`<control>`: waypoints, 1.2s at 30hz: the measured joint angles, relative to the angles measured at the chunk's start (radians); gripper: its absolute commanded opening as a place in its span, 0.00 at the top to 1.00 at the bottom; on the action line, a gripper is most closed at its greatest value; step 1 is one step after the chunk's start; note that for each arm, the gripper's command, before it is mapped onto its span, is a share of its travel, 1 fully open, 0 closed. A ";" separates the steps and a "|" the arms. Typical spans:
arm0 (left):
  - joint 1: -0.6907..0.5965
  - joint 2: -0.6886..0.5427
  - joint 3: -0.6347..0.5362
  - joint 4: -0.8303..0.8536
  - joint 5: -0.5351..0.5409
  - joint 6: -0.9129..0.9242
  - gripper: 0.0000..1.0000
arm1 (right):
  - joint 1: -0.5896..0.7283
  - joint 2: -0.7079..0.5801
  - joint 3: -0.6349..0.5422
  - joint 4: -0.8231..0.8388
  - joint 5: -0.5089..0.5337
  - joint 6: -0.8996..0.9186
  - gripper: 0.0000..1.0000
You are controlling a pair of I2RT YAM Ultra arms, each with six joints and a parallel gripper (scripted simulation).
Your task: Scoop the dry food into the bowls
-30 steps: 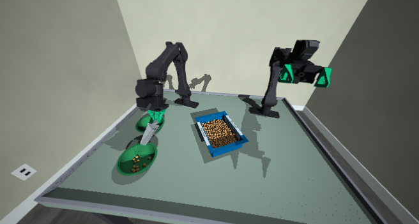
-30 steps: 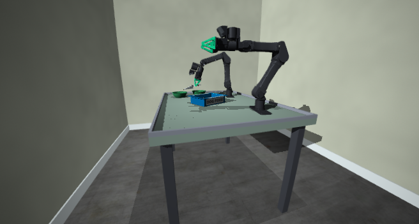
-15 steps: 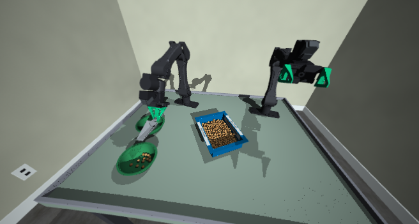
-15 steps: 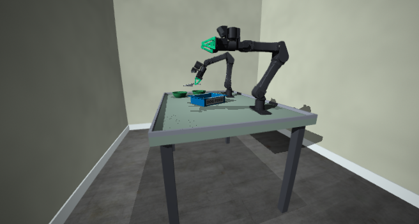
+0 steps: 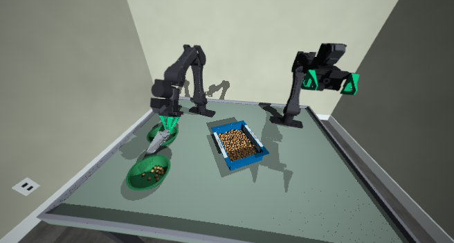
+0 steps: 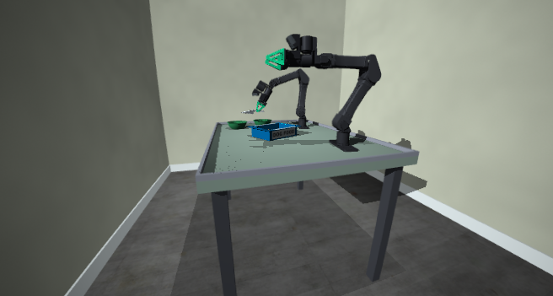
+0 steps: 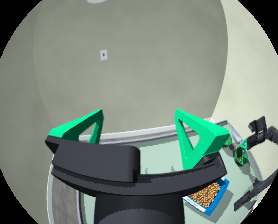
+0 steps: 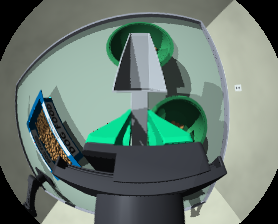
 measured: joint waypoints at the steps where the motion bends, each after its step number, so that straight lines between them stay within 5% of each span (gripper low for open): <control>1: 0.000 0.000 0.000 0.000 0.000 0.000 0.00 | 0.005 -0.002 -0.010 0.006 0.000 0.000 1.00; 17: 0.000 0.000 0.000 0.000 0.000 0.000 0.00 | 0.272 -0.117 -0.286 0.068 -0.001 -0.002 1.00; 36: 0.000 0.000 0.000 0.000 0.000 0.000 0.00 | 0.287 -0.119 -0.323 0.114 0.003 0.000 1.00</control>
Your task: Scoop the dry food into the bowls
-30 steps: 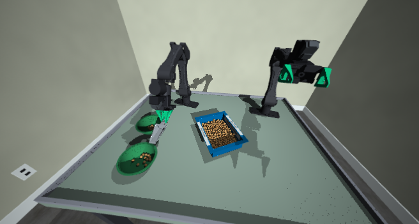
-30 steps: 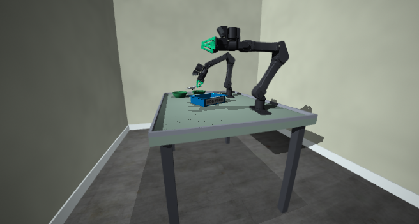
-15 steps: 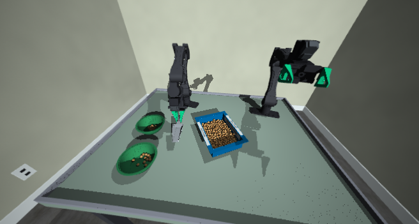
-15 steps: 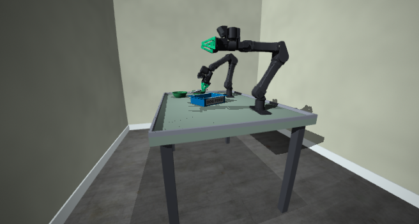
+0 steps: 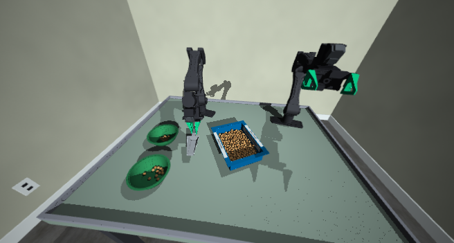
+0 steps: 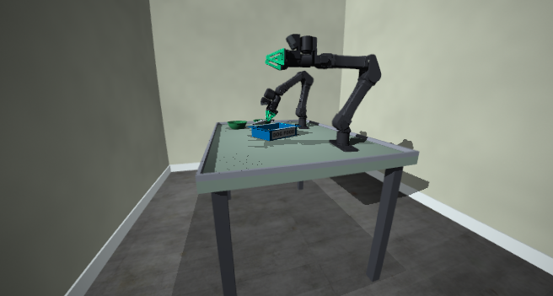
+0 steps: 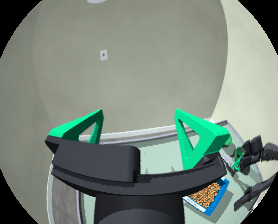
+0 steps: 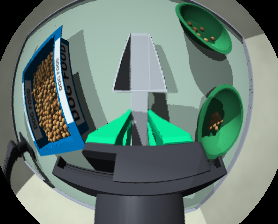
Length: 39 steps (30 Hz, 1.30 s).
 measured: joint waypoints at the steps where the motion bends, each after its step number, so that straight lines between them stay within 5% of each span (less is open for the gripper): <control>1: 0.000 0.000 0.000 0.000 0.000 0.000 0.00 | 0.000 0.000 -0.004 0.000 0.000 0.000 1.00; 39: 0.000 0.000 0.000 0.000 0.000 0.000 0.00 | -0.001 0.050 -0.084 0.129 -0.003 -0.001 1.00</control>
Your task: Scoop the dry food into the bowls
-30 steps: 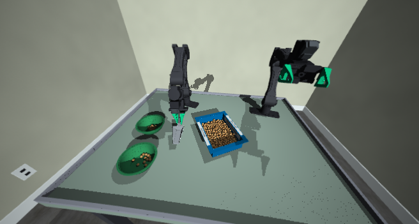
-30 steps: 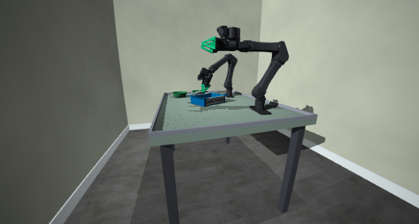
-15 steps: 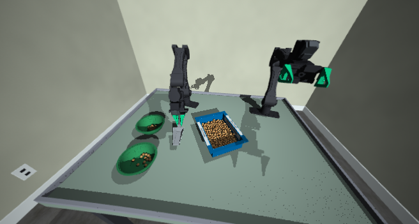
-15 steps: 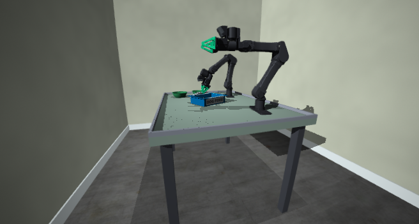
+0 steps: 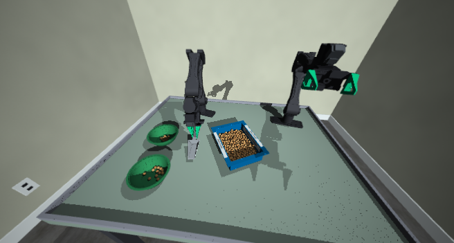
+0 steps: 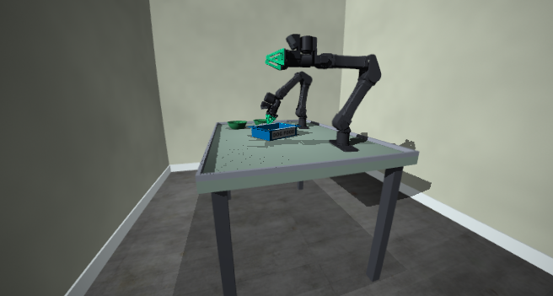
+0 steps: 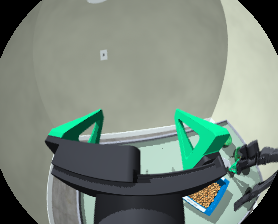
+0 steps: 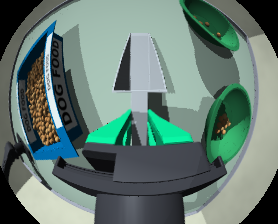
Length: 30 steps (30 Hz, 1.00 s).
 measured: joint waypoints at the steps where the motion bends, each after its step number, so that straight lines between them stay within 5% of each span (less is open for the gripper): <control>1: 0.000 0.000 0.000 0.000 0.000 0.000 0.00 | 0.000 0.001 0.000 0.003 0.000 0.000 1.00; 17: 0.000 0.000 0.000 0.000 0.000 0.000 0.00 | -0.001 0.029 -0.033 0.056 -0.001 -0.001 1.00; 18: 0.000 0.000 0.000 0.000 0.000 0.000 0.00 | -0.001 0.029 -0.033 0.056 -0.001 -0.001 0.68; 30: 0.000 0.000 0.000 0.000 0.000 0.000 0.00 | -0.001 0.029 -0.033 0.066 -0.001 -0.001 0.68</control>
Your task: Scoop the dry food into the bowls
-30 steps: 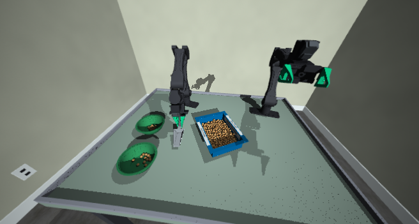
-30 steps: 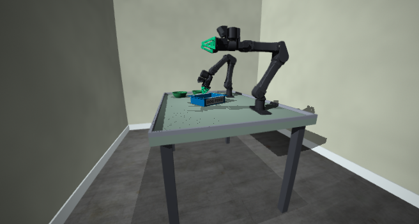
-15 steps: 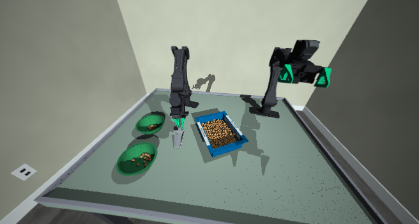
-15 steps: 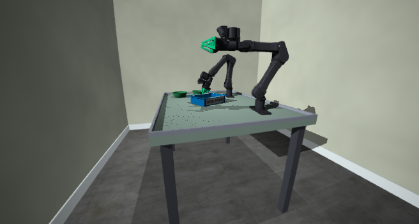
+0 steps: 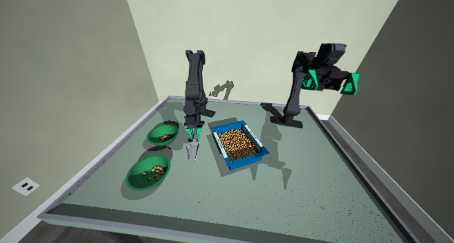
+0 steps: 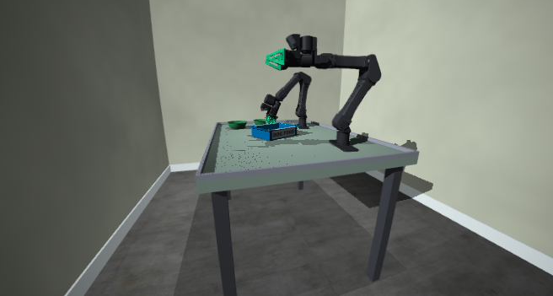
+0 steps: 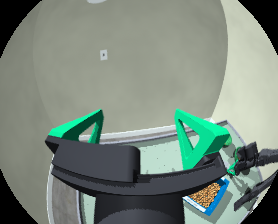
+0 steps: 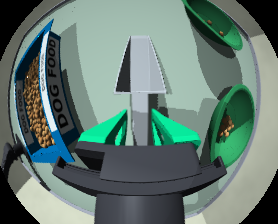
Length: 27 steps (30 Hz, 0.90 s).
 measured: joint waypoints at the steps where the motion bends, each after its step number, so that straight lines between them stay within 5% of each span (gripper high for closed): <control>1: 0.000 0.000 0.000 0.000 0.000 0.000 0.00 | 0.000 0.000 0.000 0.000 0.000 0.000 0.68; 27: 0.000 0.000 0.000 0.000 0.000 0.000 0.00 | 0.000 -0.072 0.119 -0.193 0.000 0.000 0.68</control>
